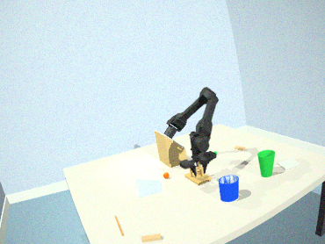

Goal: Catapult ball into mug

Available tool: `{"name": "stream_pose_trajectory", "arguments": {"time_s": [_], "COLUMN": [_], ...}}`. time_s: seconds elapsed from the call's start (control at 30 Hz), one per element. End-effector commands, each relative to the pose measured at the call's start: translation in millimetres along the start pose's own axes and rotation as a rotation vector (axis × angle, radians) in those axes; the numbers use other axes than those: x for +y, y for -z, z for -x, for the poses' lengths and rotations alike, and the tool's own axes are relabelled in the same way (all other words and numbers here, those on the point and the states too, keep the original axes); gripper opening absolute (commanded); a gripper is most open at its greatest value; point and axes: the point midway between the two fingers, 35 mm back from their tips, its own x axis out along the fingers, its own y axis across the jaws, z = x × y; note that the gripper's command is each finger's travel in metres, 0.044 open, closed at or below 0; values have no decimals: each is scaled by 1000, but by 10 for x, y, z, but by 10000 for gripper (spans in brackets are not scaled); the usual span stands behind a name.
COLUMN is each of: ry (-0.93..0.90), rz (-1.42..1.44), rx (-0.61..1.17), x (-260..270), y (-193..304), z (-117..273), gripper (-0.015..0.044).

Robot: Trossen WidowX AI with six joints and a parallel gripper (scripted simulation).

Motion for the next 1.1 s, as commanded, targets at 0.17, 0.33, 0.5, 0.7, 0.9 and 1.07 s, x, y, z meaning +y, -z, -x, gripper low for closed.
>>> {"name": "stream_pose_trajectory", "arguments": {"time_s": [0.17, 0.33, 0.5, 0.7, 0.9, 1.07], "ry": [2, 1, 1, 0, -1, -2], "rz": [0, -2, -4, -5, -7, -9], "rx": [0, 1, 1, 1, 2, 2], "x": [-7, -12, -15, -19, -21, -23], "y": [-6, -5, -8, -11, -12, -10], "z": [475, 497, 443, 345, 244, 161], "gripper": [0, 0, 0, 0, 0, 0]}}
